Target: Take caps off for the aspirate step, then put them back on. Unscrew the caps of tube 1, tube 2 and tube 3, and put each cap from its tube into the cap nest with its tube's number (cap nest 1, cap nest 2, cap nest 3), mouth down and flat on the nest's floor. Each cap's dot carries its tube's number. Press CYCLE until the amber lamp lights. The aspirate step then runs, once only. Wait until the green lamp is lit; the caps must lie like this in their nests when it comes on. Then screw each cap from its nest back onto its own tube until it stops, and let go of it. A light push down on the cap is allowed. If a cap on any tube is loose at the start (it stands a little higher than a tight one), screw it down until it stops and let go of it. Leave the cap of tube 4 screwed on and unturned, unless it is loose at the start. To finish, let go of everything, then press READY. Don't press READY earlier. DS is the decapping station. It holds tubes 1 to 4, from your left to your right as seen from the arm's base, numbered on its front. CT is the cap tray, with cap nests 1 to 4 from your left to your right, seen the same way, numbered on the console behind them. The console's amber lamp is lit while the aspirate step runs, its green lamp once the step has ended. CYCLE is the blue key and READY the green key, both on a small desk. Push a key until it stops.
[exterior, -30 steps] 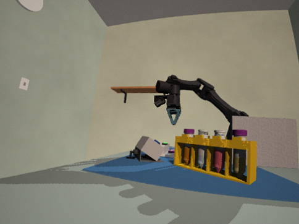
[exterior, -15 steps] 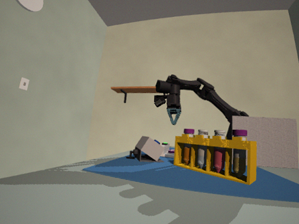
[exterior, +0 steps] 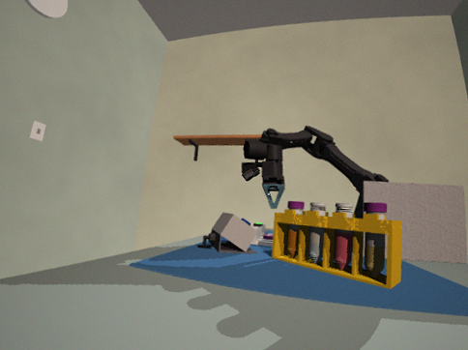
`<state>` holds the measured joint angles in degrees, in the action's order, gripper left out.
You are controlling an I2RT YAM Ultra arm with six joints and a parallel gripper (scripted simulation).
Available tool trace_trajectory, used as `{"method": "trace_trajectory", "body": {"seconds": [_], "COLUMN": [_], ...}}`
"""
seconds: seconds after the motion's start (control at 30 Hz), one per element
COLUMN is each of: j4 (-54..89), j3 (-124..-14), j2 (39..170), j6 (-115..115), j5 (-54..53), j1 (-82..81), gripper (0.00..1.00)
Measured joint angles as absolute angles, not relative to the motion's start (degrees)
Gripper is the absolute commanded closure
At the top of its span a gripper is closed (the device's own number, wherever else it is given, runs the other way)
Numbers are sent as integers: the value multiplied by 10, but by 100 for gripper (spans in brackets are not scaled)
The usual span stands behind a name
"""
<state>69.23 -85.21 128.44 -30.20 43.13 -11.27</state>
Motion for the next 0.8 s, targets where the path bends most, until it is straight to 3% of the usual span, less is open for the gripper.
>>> {"method": "trace_trajectory", "body": {"seconds": [0.8], "j4": [459], "j3": [-748], "j2": [1307], "j6": [-171], "j5": [459], "j1": [-21], "gripper": [53]}}
